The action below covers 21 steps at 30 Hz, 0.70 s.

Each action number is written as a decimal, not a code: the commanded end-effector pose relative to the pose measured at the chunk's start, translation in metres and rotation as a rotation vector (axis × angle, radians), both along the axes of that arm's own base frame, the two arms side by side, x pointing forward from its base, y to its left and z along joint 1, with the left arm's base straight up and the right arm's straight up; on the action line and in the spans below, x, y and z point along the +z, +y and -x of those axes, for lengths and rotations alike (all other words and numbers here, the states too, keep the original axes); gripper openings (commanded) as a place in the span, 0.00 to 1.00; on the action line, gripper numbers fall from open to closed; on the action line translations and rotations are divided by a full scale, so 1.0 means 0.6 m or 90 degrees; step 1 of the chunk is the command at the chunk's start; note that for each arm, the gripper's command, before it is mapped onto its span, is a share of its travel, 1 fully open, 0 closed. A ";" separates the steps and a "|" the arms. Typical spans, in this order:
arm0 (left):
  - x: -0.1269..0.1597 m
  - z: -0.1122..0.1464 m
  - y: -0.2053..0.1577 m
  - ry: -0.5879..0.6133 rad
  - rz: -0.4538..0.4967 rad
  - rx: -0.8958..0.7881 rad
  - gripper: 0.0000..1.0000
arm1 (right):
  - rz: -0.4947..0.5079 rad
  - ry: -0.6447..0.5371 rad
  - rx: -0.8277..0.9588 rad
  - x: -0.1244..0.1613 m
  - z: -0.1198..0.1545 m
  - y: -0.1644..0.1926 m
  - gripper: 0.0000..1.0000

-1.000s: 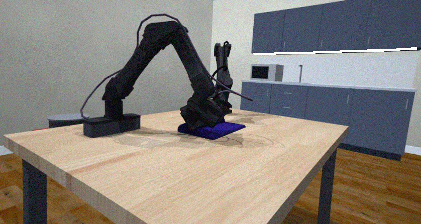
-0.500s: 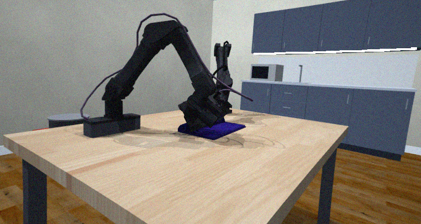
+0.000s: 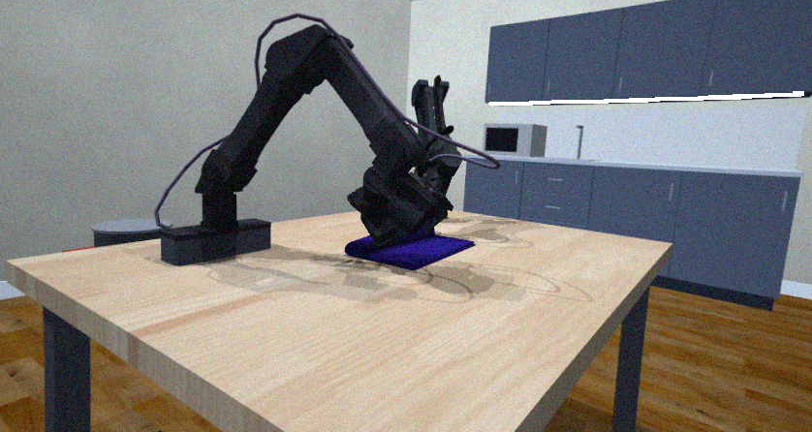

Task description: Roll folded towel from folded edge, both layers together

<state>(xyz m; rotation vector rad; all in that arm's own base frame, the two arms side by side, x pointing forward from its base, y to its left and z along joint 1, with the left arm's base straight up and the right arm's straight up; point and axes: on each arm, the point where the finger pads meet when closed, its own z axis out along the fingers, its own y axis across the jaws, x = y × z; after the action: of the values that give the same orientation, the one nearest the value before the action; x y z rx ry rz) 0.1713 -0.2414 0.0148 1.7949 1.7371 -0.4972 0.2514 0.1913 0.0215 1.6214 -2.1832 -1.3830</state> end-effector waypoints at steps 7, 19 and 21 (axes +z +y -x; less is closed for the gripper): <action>0.009 0.009 -0.006 0.176 0.009 -0.014 0.27 | -0.010 -0.054 0.022 0.015 0.012 0.004 0.87; 0.014 0.009 -0.006 0.373 0.014 -0.013 0.27 | -0.023 -0.335 0.017 0.020 0.048 0.025 0.91; 0.015 0.009 -0.006 0.409 0.015 -0.013 0.27 | -0.026 -0.401 0.016 0.021 0.056 0.030 0.92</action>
<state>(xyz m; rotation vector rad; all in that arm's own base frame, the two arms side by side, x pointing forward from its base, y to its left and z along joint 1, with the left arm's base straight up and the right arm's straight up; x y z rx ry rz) 0.1777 -0.2456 0.0202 1.7149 2.0668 -1.0401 0.2041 0.2018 0.0359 2.1510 -2.2552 -1.1550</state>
